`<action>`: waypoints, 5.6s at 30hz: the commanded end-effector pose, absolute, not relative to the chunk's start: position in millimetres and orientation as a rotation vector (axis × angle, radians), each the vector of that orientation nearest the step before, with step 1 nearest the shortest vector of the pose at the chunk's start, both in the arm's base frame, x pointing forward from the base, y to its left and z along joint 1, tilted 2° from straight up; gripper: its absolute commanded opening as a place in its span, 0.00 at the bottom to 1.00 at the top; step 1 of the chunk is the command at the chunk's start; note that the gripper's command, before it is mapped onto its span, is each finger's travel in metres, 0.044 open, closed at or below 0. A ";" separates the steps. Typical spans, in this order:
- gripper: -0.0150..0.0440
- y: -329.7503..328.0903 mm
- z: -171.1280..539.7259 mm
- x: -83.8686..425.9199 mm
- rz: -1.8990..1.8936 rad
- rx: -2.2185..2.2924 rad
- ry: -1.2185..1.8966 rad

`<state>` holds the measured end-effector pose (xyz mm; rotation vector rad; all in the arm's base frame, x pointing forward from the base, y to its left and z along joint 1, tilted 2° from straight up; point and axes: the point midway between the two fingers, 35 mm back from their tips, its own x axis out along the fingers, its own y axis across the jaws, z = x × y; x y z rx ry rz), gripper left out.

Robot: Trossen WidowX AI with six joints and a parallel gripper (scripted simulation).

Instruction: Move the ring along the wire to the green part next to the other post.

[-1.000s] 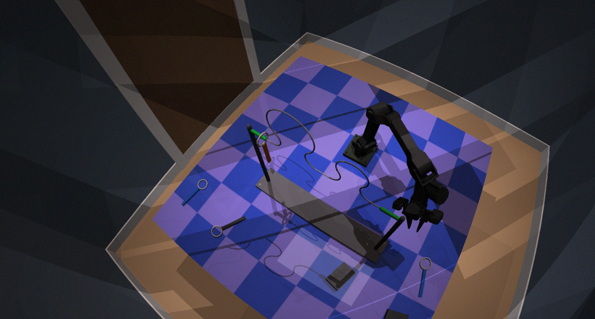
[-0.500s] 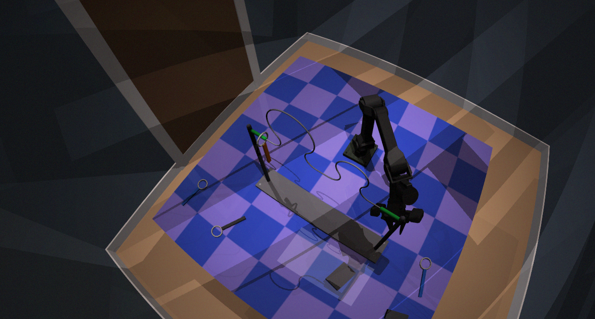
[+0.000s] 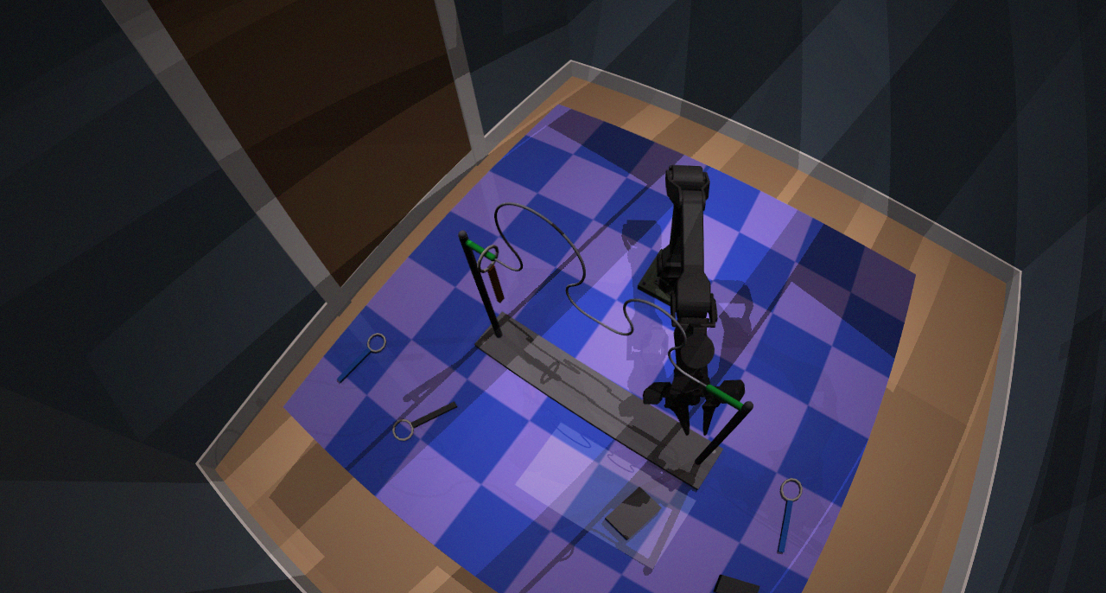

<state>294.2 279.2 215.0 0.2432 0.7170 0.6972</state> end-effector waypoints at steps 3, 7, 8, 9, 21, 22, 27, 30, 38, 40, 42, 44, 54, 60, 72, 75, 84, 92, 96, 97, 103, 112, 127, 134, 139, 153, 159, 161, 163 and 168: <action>0.53 234.7 213.5 331.7 0.672 0.285 0.628; 0.53 202.7 213.0 352.4 0.647 0.310 0.568; 0.53 194.3 212.9 356.9 0.640 0.315 0.553; 0.53 185.7 212.9 361.1 0.633 0.319 0.537; 0.53 76.1 213.1 391.2 0.537 0.338 0.342; 0.53 66.9 213.2 391.7 0.528 0.337 0.326; 0.53 21.1 213.3 389.8 0.482 0.324 0.248; 0.53 -5.5 213.2 385.1 0.453 0.309 0.203; 0.53 -71.1 211.9 360.7 0.371 0.246 0.097; 0.53 -85.9 211.3 352.3 0.350 0.226 0.073; 0.53 -99.8 210.7 343.0 0.328 0.203 0.052; 0.53 -112.9 209.8 333.0 0.307 0.180 0.032; 0.53 -164.6 203.6 274.7 0.193 0.041 -0.038; 0.53 -176.8 200.5 252.6 0.153 -0.012 -0.049; 0.53 -173.0 247.2 294.3 0.153 -0.013 -0.055; 0.53 -170.9 254.8 300.0 0.153 -0.013 -0.054; 0.53 -170.7 255.7 306.4 0.153 -0.013 -0.055; 0.53 -170.0 257.1 318.4 0.153 -0.013 -0.057; 0.53 -169.4 257.8 324.4 0.153 -0.013 -0.058; 0.53 -169.3 257.9 326.0 0.153 -0.013 -0.058; 0.53 -168.0 258.8 335.2 0.153 -0.013 -0.059; 0.53 -165.5 259.7 349.1 0.153 -0.013 -0.060; 0.53 -159.6 260.7 372.4 0.153 -0.013 -0.061; 0.53 -159.3 260.7 373.5 0.153 -0.013 -0.061; 0.53 -159.3 260.7 373.5 0.153 -0.013 -0.061; 0.35 -158.8 260.5 373.2 0.156 -0.008 -0.061; 0.08 -158.8 260.5 373.2 0.156 -0.008 -0.061; 0.00 -158.8 260.5 373.2 0.156 -0.008 -0.061; 0.00 -158.8 260.5 373.2 0.156 -0.008 -0.061; 0.00 -158.7 262.5 373.1 0.157 -0.009 -0.061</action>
